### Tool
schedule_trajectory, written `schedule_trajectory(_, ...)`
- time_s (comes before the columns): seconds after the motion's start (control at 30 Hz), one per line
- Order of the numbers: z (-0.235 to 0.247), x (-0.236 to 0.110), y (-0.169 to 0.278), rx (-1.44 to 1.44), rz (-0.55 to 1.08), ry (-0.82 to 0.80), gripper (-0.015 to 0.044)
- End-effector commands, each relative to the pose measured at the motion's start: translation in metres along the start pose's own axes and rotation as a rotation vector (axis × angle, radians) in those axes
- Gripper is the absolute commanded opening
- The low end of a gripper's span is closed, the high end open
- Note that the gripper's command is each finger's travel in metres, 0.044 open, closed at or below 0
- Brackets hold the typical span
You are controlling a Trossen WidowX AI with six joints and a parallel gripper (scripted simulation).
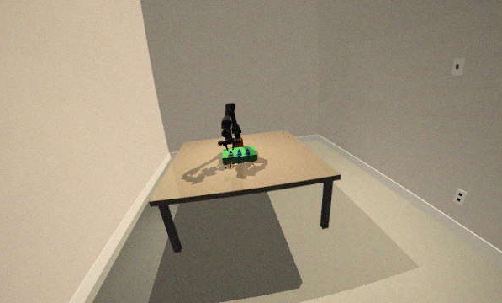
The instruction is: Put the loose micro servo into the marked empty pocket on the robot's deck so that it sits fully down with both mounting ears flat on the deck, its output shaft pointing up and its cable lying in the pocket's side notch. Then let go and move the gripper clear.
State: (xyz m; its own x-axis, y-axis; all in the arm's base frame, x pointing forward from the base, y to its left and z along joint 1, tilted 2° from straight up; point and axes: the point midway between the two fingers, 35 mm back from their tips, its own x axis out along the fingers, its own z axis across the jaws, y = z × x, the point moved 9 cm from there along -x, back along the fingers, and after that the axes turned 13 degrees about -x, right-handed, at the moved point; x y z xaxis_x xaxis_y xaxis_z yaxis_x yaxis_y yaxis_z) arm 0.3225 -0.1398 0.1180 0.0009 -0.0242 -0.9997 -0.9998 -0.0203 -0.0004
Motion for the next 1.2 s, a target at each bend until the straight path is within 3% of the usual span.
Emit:
schedule_trajectory(0.0,0.000,-0.004,0.000,0.002,0.003,-0.001,0.0188)
schedule_trajectory(0.17,0.002,-0.020,0.021,-0.001,-0.002,0.002,0.0319)
schedule_trajectory(0.33,0.014,-0.055,0.074,0.001,0.006,-0.001,0.0440)
schedule_trajectory(0.47,0.023,-0.068,0.103,0.002,0.010,-0.002,0.0440)
schedule_trajectory(0.67,0.023,-0.070,0.103,0.003,0.010,-0.002,0.0440)
schedule_trajectory(0.9,0.023,-0.116,0.101,0.005,0.005,-0.002,0.0440)
schedule_trajectory(1.17,0.024,-0.117,0.102,0.005,0.005,-0.002,0.0440)
